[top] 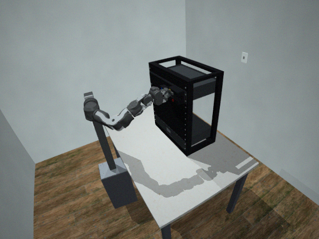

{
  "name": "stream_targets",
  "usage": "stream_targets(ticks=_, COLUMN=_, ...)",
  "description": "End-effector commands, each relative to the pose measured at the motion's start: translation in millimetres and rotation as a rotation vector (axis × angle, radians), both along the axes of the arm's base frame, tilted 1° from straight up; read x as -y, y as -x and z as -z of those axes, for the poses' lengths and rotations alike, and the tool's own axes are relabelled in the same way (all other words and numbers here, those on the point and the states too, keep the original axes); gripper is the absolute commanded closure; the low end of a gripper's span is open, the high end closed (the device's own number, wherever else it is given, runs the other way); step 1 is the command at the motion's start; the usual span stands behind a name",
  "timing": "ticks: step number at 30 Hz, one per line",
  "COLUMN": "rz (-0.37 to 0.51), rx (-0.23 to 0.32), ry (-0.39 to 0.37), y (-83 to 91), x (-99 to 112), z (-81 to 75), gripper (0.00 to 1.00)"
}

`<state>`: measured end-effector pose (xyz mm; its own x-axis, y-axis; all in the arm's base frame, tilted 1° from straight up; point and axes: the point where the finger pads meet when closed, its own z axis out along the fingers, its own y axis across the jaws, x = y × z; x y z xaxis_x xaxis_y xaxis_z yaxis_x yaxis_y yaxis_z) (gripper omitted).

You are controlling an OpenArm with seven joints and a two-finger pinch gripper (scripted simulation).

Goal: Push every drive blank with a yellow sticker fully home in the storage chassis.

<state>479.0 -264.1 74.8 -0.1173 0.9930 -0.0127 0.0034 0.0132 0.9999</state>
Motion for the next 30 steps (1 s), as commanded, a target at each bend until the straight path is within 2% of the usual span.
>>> stream_targets(ticks=1, rz=0.000, rx=0.008, ry=0.000, y=0.0, x=-1, z=-2.4, gripper=1.00)
stream_targets(ticks=9, rz=0.001, rx=0.005, ry=-0.002, y=-9.4, x=-1, z=-1.7, gripper=1.00)
stream_targets(ticks=18, rz=0.000, rx=0.007, ry=-0.001, y=-10.1, x=-1, z=-2.1, gripper=1.00)
stream_targets(ticks=30, rz=-0.001, rx=0.008, ry=0.000, y=-19.4, x=-5, z=-2.8, gripper=1.00)
